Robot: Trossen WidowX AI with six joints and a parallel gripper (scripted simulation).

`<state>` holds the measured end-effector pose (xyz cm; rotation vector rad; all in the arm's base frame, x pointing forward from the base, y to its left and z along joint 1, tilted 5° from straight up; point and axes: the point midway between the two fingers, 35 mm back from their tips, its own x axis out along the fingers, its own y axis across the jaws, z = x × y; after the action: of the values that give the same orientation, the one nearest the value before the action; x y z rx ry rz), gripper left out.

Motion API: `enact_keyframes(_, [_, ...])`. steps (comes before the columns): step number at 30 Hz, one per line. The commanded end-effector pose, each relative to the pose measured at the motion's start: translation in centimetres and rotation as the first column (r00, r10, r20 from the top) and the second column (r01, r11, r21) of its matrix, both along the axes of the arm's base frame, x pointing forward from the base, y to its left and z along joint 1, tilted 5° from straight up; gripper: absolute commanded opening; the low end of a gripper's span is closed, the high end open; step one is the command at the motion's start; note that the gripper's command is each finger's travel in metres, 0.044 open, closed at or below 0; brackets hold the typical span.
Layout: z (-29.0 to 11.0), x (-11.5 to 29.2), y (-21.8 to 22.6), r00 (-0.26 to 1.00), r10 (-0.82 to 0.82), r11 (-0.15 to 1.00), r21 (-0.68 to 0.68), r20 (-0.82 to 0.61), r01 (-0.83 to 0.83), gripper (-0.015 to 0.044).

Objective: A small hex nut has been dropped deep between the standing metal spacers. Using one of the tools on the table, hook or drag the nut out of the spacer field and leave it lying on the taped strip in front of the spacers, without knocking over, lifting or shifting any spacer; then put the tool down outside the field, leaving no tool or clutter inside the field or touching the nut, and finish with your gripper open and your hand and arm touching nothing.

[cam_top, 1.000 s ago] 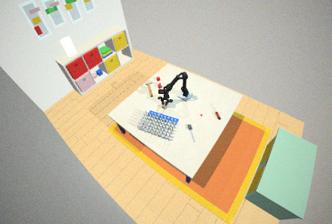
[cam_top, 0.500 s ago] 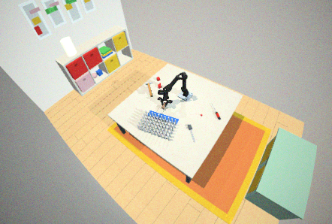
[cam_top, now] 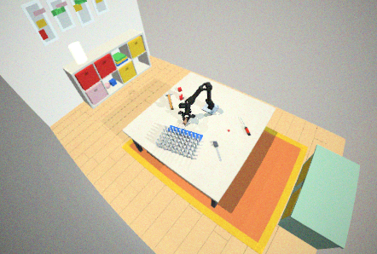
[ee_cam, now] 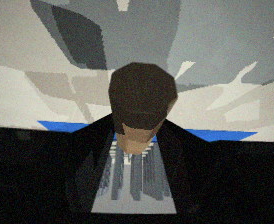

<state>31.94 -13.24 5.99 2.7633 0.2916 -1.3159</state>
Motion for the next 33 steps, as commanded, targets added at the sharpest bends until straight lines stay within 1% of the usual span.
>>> enact_keyframes(1, [0.3, 0.8, -0.1, 1.000, -0.004, 1.000, -0.005, 0.008, 0.004, 0.0000])
enact_keyframes(33, [0.7, 3.5, 0.4, 1.000, -0.004, 1.000, -0.004, 0.010, 0.004, 0.0000])
